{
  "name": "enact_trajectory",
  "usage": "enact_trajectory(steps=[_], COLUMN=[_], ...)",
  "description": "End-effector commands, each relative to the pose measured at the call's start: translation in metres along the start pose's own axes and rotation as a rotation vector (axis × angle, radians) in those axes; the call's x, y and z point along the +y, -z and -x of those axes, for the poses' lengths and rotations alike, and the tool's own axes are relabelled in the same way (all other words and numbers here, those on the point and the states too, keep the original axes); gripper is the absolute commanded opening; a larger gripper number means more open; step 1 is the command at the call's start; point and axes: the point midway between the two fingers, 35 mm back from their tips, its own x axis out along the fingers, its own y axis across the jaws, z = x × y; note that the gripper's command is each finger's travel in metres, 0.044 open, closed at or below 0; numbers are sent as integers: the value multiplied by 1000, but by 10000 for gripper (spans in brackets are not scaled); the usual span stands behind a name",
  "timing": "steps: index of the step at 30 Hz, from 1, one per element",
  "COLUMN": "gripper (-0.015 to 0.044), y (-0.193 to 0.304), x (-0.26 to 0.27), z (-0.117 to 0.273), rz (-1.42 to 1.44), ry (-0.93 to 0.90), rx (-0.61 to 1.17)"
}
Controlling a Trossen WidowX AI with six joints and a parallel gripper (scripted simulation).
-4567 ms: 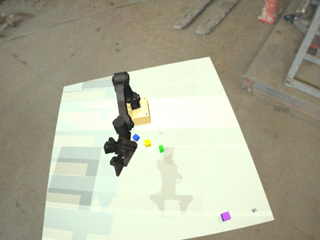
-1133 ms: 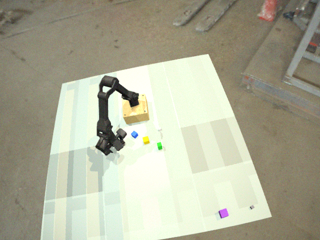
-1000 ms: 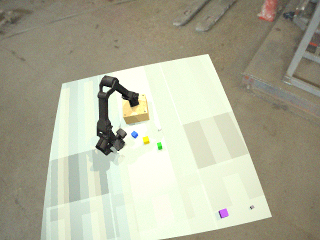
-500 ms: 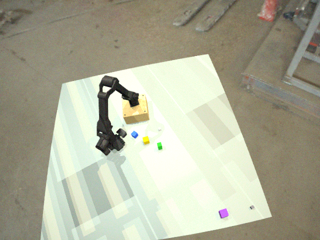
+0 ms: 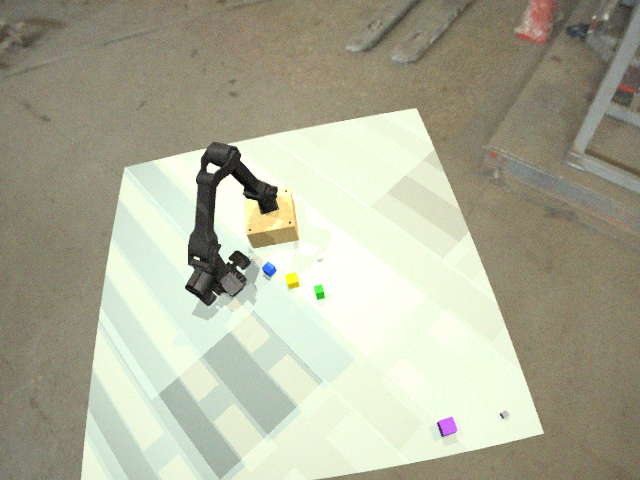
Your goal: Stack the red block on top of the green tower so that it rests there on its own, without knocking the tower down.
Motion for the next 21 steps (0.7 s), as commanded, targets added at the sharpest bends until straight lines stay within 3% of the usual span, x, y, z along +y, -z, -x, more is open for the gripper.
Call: enact_trajectory(steps=[1,13,21], gripper=[0,0,0], y=[0,0,0], x=[0,0,-2], z=[21,78,79], rz=[4,4,4], ry=[-1,-1,-1], rx=[-5,-5,-5])
